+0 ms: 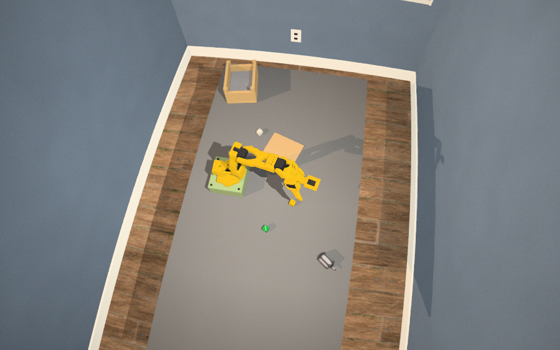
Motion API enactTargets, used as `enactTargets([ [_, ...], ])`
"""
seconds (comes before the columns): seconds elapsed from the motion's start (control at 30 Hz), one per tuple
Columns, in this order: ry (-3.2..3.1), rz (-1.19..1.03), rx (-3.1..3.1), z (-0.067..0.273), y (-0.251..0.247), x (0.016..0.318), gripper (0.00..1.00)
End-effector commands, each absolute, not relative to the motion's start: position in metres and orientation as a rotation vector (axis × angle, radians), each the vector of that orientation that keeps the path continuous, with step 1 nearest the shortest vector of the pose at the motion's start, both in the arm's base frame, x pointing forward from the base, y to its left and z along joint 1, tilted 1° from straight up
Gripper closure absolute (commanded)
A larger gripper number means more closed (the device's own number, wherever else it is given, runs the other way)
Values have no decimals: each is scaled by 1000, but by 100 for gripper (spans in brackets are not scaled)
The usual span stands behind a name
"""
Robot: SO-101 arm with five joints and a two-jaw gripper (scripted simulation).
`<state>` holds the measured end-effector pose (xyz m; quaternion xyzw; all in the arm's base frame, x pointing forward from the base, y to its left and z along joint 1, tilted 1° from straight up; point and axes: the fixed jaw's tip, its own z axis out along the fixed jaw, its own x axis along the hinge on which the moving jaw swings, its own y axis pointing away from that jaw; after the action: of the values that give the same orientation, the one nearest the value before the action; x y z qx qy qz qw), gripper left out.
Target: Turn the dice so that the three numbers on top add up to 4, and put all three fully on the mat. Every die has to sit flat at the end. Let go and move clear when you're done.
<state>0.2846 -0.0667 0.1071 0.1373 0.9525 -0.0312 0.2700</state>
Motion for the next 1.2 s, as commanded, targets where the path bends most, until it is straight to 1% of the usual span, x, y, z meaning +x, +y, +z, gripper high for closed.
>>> enactTargets([
  [0.0, 2589, -72, 376, 111, -63, 283, 72],
  [0.57, 2624, -67, 381, 114, -61, 277, 72],
  [0.7, 2641, -65, 384, 110, -61, 277, 72],
  [0.83, 2704, -57, 393, 93, -61, 276, 72],
  [1.03, 2870, -35, 417, 52, -59, 269, 72],
  [1.1, 2870, -35, 417, 52, -59, 269, 72],
  [1.17, 2931, -27, 426, 37, -58, 264, 72],
])
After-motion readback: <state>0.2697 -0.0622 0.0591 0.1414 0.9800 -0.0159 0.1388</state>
